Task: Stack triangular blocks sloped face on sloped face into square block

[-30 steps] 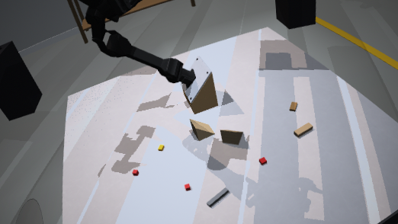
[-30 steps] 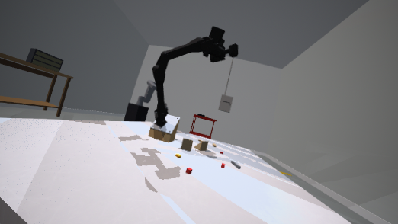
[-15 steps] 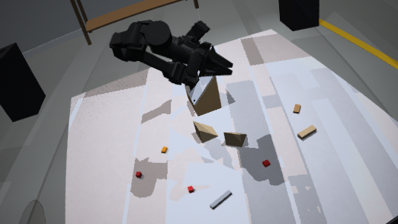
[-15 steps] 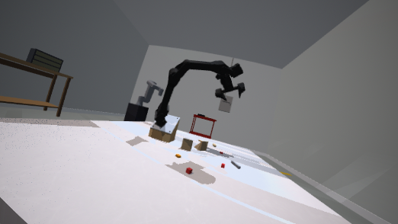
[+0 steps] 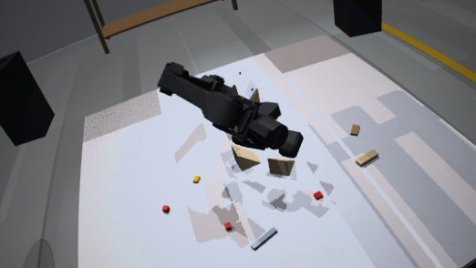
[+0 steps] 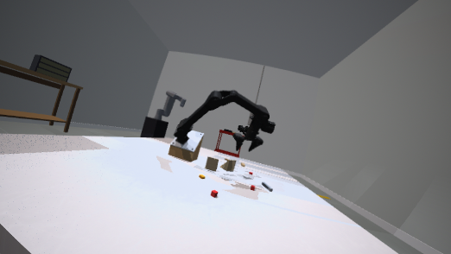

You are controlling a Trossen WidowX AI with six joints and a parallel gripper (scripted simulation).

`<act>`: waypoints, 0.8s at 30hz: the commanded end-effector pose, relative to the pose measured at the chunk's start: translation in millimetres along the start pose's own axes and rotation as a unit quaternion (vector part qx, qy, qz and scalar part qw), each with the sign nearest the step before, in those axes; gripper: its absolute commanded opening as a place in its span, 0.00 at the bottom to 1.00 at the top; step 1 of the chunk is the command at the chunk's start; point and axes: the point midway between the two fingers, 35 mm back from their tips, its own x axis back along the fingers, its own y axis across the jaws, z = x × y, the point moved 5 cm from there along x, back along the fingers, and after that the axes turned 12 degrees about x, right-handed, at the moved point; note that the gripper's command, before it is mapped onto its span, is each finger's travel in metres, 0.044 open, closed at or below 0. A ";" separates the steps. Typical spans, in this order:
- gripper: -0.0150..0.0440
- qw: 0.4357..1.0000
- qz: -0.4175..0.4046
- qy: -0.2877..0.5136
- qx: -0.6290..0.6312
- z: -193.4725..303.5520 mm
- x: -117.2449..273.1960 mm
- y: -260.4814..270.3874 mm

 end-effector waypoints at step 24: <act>1.00 0.992 -0.093 -0.029 0.084 4.8 -55.6 19.8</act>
